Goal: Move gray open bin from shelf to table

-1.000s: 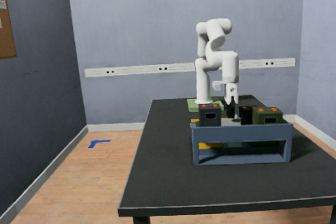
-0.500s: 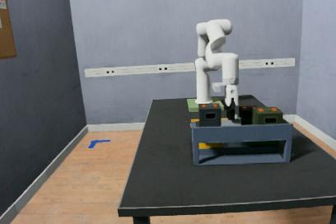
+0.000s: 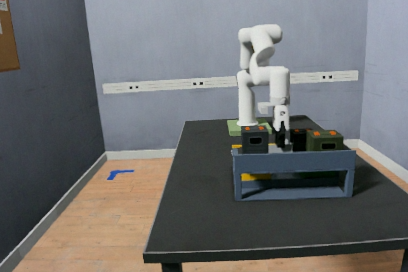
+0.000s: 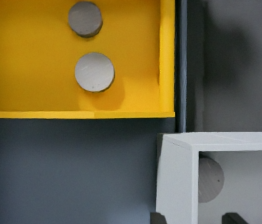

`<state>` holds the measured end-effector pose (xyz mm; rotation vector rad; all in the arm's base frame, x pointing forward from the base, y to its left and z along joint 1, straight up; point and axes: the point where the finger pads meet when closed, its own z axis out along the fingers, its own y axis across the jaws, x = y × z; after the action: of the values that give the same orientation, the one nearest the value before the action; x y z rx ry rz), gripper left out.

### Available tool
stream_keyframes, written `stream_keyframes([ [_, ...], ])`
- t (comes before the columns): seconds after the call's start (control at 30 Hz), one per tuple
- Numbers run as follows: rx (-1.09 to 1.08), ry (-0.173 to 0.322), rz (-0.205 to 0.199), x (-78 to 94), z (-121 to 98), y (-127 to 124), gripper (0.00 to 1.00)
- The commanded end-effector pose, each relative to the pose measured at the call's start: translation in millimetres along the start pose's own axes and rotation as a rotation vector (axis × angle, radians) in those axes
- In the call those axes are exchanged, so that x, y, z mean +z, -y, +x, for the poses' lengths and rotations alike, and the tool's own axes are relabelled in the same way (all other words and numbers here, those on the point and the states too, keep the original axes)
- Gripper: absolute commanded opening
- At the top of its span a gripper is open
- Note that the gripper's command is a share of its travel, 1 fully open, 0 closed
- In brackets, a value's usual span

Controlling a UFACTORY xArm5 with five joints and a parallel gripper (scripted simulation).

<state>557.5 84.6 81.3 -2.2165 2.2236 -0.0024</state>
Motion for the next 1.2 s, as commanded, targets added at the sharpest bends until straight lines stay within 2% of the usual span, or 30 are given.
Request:
stream_keyframes([
  [0.0, 0.0, -0.003, 0.006, 0.0, 0, 2, 0.34],
  [0.77, 0.0, -0.003, 0.006, 12.3, 0, 2, 0.34],
  [1.17, 0.0, -0.003, 0.006, 12.5, 0, 2, 0.34],
])
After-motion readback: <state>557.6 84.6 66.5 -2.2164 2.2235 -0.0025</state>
